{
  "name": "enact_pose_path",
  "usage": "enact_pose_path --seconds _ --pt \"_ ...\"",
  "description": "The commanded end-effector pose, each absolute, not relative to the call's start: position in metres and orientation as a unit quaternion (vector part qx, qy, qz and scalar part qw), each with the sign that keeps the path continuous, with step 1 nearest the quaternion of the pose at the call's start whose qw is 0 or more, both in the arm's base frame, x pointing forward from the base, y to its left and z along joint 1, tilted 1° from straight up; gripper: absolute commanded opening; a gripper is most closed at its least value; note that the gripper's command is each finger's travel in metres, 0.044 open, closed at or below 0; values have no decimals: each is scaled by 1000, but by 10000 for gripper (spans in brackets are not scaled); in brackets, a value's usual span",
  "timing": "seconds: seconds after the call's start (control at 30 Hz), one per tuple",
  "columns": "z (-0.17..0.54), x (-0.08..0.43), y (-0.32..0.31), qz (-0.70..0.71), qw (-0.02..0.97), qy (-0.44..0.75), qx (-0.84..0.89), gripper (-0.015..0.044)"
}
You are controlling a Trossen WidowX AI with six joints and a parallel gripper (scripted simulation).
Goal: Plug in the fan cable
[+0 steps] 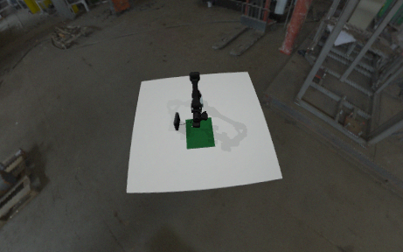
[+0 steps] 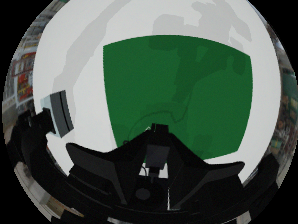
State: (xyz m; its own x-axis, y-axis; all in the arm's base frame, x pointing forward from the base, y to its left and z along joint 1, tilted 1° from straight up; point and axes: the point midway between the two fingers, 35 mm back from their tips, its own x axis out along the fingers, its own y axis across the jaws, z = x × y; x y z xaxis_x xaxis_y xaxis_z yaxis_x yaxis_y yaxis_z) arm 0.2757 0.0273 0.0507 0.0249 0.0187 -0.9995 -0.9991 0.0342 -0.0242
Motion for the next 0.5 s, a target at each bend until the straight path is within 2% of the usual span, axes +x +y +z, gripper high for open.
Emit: enact_pose_path --seconds 0.0,0.47 --pt "51 275 21 517 489 468 -525 0" --pt "50 271 0 614 348 330 -627 0"
